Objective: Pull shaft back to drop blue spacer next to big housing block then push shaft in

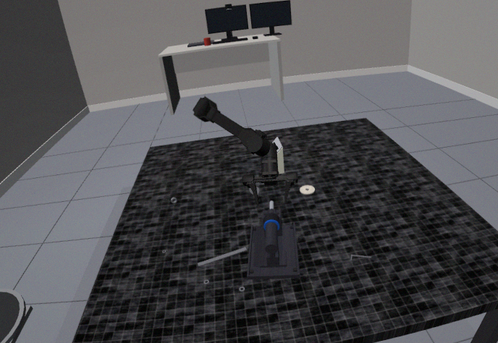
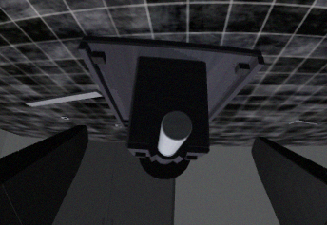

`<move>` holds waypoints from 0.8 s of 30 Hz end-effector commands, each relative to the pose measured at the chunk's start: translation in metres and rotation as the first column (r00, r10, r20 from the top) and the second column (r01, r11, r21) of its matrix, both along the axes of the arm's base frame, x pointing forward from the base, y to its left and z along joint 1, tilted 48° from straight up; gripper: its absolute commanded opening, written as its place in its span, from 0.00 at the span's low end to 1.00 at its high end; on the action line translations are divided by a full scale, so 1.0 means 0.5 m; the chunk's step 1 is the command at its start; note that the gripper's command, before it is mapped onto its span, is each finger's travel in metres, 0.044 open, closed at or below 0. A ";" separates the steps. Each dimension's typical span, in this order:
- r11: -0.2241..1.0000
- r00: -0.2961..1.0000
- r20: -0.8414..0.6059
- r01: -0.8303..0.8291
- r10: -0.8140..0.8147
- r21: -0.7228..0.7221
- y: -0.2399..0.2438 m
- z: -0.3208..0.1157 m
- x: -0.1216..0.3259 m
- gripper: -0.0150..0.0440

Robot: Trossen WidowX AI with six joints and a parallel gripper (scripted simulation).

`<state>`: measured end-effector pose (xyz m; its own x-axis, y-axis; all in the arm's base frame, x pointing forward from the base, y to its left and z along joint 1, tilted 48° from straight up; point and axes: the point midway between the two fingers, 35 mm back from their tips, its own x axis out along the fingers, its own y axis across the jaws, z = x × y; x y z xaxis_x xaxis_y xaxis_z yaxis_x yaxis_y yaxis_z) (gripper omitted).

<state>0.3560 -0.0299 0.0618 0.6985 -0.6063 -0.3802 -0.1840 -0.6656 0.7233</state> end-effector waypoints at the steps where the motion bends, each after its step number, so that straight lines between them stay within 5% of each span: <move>1: 1.000 1.000 0.000 -0.006 0.006 0.000 -0.005 -0.004 0.011 1.00; 24: 1.000 1.000 0.002 -0.006 0.006 -0.002 -0.025 -0.016 0.032 1.00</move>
